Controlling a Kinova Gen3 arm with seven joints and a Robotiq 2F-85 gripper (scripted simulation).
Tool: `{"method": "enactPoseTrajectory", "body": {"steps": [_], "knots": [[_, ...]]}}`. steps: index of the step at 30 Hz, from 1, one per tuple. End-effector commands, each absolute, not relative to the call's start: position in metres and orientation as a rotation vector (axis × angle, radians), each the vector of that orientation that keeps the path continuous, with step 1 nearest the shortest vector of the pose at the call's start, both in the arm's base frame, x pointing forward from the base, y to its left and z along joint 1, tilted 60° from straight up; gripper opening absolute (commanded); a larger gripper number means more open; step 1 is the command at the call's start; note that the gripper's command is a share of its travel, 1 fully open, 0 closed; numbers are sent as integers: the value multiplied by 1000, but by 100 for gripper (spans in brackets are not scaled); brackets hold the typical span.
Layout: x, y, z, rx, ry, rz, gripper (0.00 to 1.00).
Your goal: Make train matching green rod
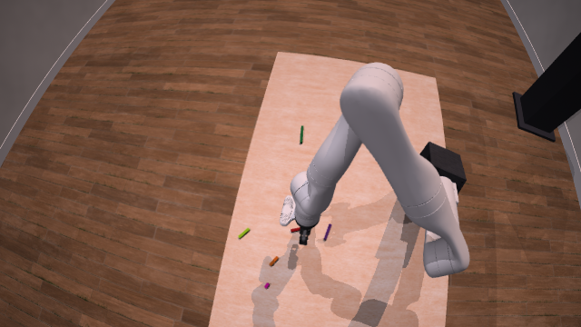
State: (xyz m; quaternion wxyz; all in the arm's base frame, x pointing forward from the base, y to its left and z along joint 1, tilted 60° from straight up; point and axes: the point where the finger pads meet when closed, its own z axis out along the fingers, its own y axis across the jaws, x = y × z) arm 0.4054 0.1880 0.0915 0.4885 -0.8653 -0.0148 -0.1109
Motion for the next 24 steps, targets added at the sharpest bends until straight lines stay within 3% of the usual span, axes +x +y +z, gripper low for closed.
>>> {"method": "enactPoseTrajectory", "body": {"steps": [1, 24], "knots": [[408, 186, 92, -2104, -34, -273, 100], [408, 186, 92, -2104, -23, -267, 100]]}}
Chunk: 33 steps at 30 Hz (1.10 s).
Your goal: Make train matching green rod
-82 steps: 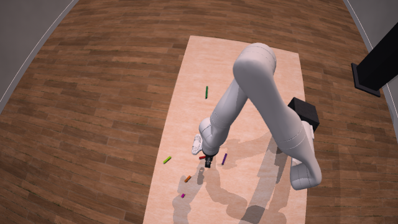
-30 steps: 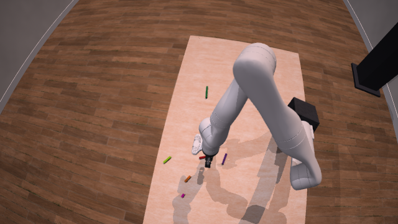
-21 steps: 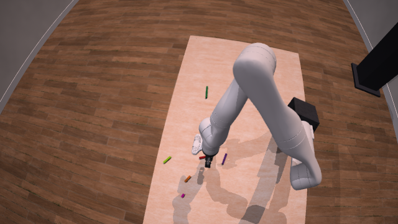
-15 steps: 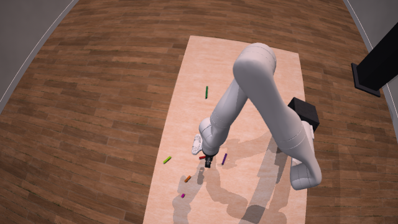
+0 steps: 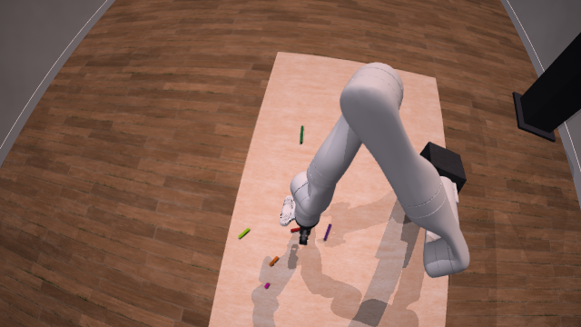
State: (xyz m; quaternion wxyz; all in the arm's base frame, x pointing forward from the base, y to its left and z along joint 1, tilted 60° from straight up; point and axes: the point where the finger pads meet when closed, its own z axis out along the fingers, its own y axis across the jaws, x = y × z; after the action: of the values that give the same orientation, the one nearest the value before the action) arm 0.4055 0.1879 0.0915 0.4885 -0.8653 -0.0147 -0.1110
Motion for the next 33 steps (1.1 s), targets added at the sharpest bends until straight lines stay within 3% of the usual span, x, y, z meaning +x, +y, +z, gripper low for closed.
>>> {"method": "enactPoseTrajectory", "body": {"steps": [1, 33], "knots": [[408, 186, 92, -2103, -20, -265, 100], [409, 185, 92, -2063, 354, -49, 100]]}}
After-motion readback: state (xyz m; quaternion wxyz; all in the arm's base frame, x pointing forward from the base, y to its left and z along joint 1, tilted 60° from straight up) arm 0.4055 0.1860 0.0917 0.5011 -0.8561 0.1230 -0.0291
